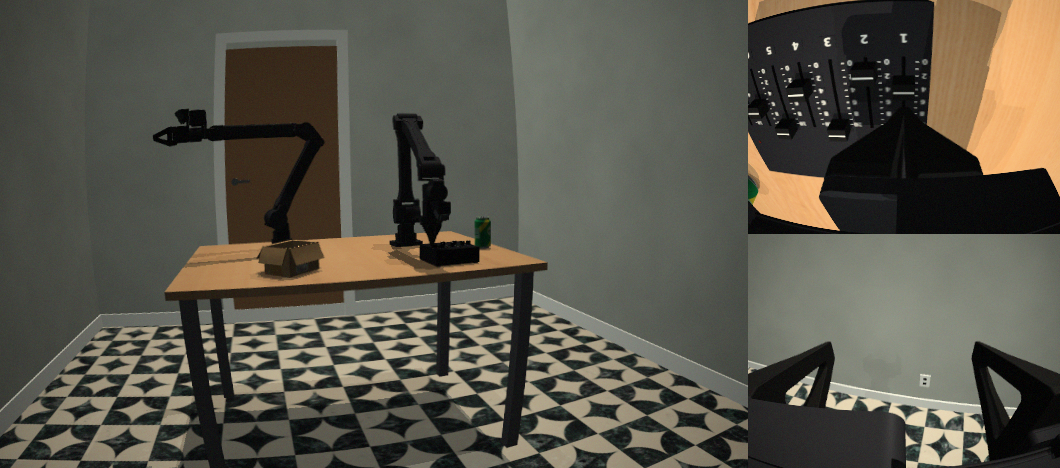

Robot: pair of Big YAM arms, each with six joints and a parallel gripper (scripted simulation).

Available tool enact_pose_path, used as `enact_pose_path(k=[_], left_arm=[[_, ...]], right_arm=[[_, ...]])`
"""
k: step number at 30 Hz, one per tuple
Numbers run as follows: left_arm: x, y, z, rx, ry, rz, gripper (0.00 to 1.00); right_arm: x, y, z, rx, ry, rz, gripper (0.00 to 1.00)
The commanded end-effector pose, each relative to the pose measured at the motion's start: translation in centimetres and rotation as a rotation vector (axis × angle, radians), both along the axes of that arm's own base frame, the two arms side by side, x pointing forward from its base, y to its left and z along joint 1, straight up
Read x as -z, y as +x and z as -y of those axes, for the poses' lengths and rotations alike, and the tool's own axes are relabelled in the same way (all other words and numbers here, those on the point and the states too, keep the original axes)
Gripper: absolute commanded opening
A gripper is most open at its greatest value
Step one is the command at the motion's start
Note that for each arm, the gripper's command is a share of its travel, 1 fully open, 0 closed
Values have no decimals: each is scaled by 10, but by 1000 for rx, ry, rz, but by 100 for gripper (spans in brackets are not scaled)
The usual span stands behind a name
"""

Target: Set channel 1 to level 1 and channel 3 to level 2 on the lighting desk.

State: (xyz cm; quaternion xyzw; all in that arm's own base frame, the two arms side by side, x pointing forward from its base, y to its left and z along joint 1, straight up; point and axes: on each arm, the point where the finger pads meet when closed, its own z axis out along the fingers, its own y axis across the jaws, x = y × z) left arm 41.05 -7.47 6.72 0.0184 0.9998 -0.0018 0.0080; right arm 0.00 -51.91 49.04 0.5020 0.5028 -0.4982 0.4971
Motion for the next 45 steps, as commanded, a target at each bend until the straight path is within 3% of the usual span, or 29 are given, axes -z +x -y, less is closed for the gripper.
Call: enact_pose_path(k=[1,9,16,23,25,45], left_arm=[[11,-1,5,5,6,-20,0],[9,2,5,5,5,-13,0],[-6,23,8,5,-3,26,0],[2,14,4,5,2,-1,0],[-6,25,5,5,-1,19,0],[-6,34,1,-2,-1,20,0]], right_arm=[[-24,-3,0,3,-59,8,100],[-24,-3,0,3,-59,8,100],[-24,-3,0,3,-59,8,100],[-24,-3,0,3,-59,8,100],[-24,-3,0,3,-59,8,100],[-24,-3,0,3,-59,8,100]])
